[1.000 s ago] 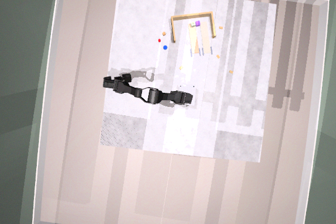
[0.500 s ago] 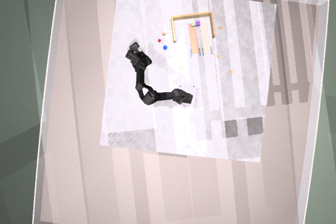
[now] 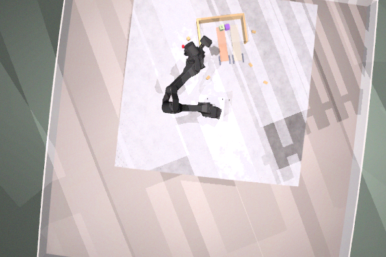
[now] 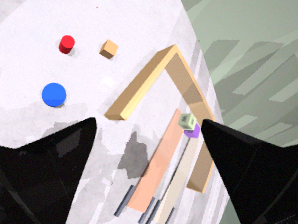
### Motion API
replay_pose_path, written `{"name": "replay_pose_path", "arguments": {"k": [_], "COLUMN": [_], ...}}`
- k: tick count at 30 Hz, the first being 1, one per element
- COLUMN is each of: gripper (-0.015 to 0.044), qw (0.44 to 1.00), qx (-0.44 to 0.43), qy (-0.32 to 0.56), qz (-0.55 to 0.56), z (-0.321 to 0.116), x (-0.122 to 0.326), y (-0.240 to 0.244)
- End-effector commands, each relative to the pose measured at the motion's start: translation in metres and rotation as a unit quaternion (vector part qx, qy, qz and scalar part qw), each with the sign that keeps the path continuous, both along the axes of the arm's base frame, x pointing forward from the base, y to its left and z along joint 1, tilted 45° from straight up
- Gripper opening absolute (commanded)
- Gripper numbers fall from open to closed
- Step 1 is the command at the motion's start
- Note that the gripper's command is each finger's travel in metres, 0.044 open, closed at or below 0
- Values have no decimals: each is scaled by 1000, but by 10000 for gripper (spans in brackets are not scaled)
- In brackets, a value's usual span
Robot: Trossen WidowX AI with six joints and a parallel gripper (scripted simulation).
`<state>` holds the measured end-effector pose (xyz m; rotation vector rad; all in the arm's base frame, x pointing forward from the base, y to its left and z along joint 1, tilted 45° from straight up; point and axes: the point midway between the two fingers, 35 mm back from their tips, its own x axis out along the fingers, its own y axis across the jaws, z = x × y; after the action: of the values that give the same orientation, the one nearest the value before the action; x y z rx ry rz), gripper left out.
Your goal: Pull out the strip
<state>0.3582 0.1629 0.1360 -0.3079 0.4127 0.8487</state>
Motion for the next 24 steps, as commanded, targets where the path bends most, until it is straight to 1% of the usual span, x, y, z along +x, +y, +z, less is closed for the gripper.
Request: {"name": "replay_pose_path", "arguments": {"k": [1, 4, 8, 10, 23, 24], "gripper": [400, 400, 400, 400, 400, 374], "qw": [984, 953, 887, 860, 856, 857], "qx": [102, 179, 289, 325, 330, 328], "qy": [108, 173, 248, 269, 272, 274], "qz": [-102, -174, -262, -287, -290, -290], "z": [-29, -45, -64, -69, -70, -70], "x": [1, -5, -22, -29, -30, -29], "y": [-60, -101, -151, -165, -167, -167]}}
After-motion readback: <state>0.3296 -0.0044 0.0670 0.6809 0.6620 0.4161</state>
